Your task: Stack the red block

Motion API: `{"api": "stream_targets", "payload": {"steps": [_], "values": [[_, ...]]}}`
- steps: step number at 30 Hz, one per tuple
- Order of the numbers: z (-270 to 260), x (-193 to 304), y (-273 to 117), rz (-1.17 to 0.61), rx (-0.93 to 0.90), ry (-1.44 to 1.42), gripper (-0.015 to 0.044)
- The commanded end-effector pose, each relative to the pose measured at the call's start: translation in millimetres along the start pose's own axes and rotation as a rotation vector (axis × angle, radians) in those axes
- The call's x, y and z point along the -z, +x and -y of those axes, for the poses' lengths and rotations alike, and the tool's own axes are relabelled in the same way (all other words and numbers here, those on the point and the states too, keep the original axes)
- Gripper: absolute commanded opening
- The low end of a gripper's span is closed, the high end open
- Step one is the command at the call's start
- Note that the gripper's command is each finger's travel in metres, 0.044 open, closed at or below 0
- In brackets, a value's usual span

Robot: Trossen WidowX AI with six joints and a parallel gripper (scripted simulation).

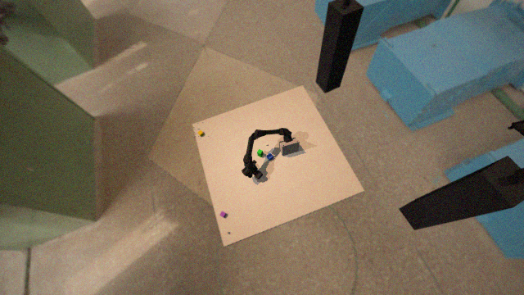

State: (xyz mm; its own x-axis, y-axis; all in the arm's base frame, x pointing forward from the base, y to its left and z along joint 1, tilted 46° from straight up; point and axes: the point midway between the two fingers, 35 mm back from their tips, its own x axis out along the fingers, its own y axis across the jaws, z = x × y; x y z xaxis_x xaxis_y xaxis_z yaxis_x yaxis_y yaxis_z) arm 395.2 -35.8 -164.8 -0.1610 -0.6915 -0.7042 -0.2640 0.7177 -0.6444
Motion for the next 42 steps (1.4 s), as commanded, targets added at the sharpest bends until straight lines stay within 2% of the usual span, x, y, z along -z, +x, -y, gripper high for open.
{"api": "stream_targets", "payload": {"steps": [1,21,31,42], "values": [[0.1,-2.0,-18.5,0.007,-0.002,0.005,0.0000],[-0.3,-1.5,-110.3,0.008,-0.007,0.004,0.0000],[-0.1,-0.5,-113.1,0.008,-0.007,0.005,0.0000],[28.4,24.7,-117.1,0.001,-0.012,0.014,0.0000]]}}
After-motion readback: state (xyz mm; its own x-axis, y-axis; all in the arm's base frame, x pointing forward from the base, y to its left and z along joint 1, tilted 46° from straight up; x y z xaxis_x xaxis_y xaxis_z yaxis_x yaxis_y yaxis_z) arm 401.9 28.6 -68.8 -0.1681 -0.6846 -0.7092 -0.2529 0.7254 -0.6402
